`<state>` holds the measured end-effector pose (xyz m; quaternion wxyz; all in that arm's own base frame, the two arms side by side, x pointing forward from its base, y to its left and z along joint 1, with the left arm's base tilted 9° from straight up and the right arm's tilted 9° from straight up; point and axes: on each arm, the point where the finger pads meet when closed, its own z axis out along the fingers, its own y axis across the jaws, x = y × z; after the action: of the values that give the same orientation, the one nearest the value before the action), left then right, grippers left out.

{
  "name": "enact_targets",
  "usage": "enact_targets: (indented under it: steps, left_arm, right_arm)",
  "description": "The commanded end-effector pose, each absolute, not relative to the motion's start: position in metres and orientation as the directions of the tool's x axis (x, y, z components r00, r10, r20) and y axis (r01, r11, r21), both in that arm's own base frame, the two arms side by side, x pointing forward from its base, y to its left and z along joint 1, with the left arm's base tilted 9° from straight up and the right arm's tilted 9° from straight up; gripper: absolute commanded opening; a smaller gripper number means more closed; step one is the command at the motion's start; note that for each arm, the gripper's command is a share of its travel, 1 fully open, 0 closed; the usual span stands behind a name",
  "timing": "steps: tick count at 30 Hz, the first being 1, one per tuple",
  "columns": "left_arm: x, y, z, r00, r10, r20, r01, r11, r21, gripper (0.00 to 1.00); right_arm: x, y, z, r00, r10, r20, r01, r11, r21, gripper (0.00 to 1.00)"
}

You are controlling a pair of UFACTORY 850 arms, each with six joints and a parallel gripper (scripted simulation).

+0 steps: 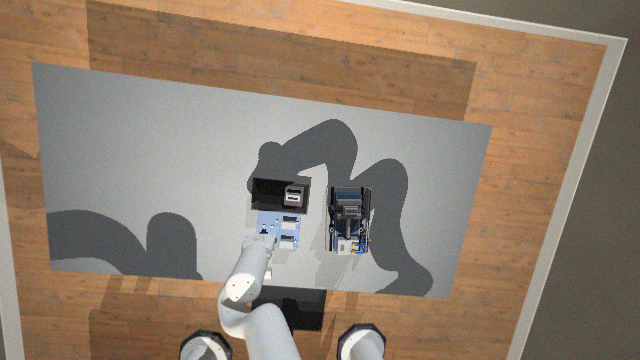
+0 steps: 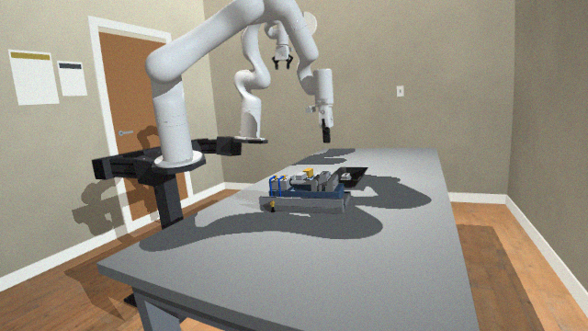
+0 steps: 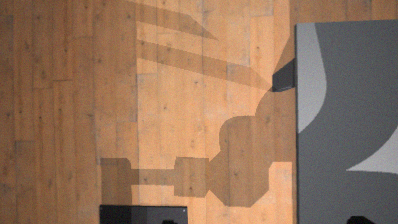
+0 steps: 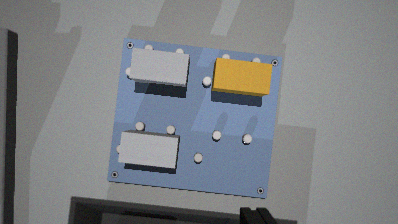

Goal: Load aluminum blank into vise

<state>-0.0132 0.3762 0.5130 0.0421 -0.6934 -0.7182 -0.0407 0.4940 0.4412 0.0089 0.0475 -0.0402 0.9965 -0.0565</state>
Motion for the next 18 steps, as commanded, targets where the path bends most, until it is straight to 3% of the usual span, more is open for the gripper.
enact_targets:
  steps: [1, 18]
  left_arm:
    - [-0.013, 0.377, 0.514, -0.035, 0.992, 0.119, 0.999, 0.035, 0.0, 1.0]
    - [-0.013, 0.377, 0.514, -0.035, 0.992, 0.119, 0.999, 0.035, 0.0, 1.0]
  right_arm:
    - [0.495, 0.441, 0.005, -0.992, -0.085, -0.092, -0.075, 0.991, -0.115, 0.0]
    - [0.499, 0.436, -0.025, -0.992, -0.085, -0.092, -0.075, 0.991, -0.115, 0.0]
